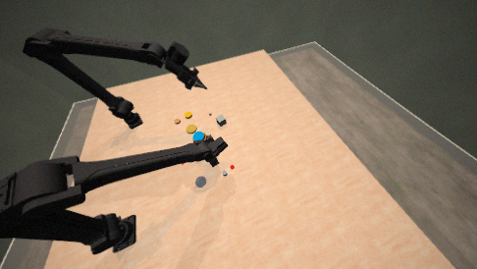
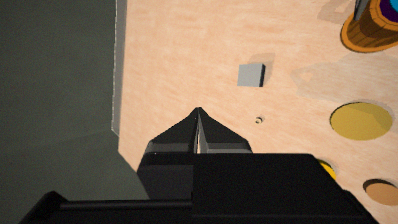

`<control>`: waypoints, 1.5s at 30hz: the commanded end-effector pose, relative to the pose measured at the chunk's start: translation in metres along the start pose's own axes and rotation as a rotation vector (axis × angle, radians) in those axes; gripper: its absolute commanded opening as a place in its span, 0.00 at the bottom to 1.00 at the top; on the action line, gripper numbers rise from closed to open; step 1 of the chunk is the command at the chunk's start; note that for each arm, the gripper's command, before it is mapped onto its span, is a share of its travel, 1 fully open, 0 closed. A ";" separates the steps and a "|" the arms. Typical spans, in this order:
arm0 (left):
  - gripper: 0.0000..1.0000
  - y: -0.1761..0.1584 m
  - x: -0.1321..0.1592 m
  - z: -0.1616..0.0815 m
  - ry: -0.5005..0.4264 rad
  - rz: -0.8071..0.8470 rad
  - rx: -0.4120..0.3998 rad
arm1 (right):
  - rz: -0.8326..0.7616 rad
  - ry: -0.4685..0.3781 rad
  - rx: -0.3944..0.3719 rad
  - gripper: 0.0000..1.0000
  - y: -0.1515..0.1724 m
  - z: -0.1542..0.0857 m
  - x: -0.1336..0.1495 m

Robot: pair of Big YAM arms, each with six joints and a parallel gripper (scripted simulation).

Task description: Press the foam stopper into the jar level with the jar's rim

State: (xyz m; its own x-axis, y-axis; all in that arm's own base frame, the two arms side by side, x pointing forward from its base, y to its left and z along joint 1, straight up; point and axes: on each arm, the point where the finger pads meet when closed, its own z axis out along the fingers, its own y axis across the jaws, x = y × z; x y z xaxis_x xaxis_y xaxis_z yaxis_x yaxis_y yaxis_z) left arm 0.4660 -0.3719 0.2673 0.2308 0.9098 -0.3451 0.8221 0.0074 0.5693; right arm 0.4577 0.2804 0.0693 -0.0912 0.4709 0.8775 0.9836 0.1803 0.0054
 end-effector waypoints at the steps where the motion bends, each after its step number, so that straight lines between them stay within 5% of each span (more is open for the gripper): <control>1: 0.00 0.008 -0.031 -0.002 -0.018 0.135 0.015 | 0.021 0.004 -0.019 0.64 0.007 -0.013 0.011; 30: 0.00 -0.152 -0.126 0.036 -0.063 0.795 0.396 | 0.021 0.004 -0.019 0.64 0.007 -0.013 0.011; 38: 0.00 -0.176 -0.135 0.038 -0.071 0.891 0.453 | 0.021 0.004 -0.019 0.64 0.007 -0.013 0.011; 40: 0.00 -0.160 -0.138 0.020 -0.082 0.885 0.418 | 0.021 0.004 -0.019 0.64 0.007 -0.013 0.011; 45: 0.00 -0.187 -0.141 0.038 -0.075 0.909 0.472 | 0.021 0.004 -0.019 0.64 0.007 -0.013 0.011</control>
State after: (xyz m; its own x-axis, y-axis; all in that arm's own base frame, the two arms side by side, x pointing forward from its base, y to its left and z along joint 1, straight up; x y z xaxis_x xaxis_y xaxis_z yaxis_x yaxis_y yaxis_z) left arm 0.2948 -0.4979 0.1616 0.8735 0.4867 0.0072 0.4688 -0.8453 0.2563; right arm 0.4577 0.2804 0.0693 -0.0912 0.4709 0.8775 0.9836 0.1803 0.0054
